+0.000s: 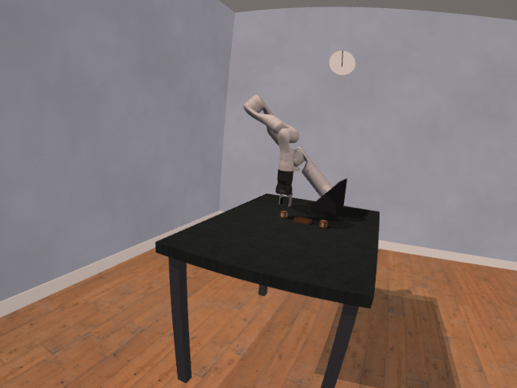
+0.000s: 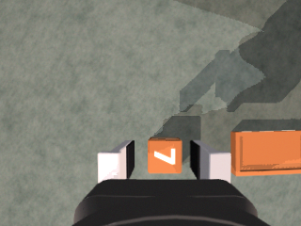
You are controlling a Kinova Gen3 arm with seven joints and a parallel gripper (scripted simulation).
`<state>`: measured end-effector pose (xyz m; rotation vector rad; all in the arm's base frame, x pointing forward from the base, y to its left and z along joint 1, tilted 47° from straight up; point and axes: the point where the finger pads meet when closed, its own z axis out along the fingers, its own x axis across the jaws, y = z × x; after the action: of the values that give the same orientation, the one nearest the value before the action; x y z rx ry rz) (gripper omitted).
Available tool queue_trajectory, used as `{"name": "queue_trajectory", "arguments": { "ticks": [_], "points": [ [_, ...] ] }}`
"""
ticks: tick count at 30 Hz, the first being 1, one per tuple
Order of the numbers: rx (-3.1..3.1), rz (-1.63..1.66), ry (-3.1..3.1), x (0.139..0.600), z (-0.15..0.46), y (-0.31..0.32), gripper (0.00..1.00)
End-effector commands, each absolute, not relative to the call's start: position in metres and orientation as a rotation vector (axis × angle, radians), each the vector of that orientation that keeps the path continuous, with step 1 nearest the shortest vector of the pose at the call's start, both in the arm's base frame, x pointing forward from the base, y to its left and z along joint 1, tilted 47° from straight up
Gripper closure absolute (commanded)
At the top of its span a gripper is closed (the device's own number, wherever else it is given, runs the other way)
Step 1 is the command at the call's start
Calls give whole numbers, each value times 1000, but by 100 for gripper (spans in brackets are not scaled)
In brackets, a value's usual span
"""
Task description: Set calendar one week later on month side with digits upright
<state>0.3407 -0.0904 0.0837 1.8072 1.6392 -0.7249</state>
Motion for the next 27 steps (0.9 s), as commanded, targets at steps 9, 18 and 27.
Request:
{"name": "queue_trajectory", "arguments": {
  "ticks": [9, 18, 27],
  "points": [
    [1803, -690, 1642, 347, 107, -63, 10],
    [1803, -690, 1642, 347, 108, -62, 0],
    [1803, -690, 1642, 347, 108, -62, 0]
  ]
}}
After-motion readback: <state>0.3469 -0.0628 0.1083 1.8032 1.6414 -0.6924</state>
